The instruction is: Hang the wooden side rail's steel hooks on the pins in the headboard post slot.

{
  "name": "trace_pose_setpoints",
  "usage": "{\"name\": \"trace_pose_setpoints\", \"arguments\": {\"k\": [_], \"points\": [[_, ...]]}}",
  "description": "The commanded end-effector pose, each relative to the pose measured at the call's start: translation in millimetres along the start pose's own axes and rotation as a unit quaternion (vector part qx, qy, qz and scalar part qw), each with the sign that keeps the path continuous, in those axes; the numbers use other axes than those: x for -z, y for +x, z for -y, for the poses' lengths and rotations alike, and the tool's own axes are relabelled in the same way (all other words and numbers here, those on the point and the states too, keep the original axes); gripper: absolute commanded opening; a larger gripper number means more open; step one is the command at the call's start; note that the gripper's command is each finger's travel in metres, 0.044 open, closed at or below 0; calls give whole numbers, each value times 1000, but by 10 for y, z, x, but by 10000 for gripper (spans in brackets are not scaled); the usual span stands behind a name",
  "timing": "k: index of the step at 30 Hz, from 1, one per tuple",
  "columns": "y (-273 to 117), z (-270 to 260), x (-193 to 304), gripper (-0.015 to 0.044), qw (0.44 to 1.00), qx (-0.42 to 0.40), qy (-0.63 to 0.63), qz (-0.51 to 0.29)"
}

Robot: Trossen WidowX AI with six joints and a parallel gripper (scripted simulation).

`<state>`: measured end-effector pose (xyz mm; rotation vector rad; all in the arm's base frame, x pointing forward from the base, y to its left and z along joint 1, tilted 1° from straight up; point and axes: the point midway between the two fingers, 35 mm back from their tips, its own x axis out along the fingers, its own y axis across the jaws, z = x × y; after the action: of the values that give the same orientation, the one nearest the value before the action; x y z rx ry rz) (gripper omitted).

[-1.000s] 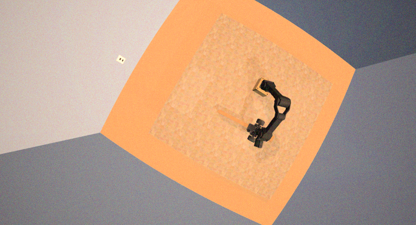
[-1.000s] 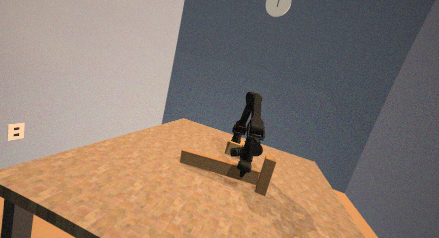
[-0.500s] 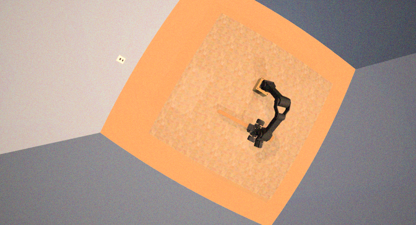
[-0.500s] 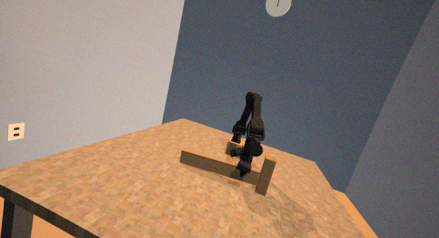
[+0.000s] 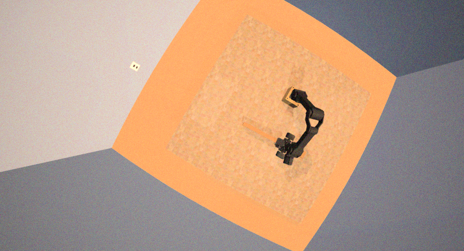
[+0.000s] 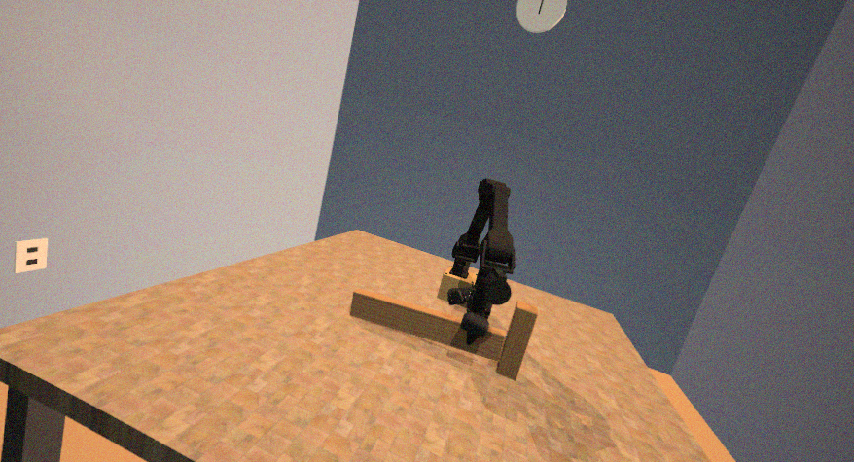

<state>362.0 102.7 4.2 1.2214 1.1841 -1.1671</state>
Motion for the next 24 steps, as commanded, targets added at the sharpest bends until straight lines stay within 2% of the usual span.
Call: {"name": "trace_pose_setpoints", "arguments": {"k": [1,24], "points": [[-10,-26,18,0,1000,-5,-2,-4],[28,-27,18,0,1000,-5,-2,-4]]}}
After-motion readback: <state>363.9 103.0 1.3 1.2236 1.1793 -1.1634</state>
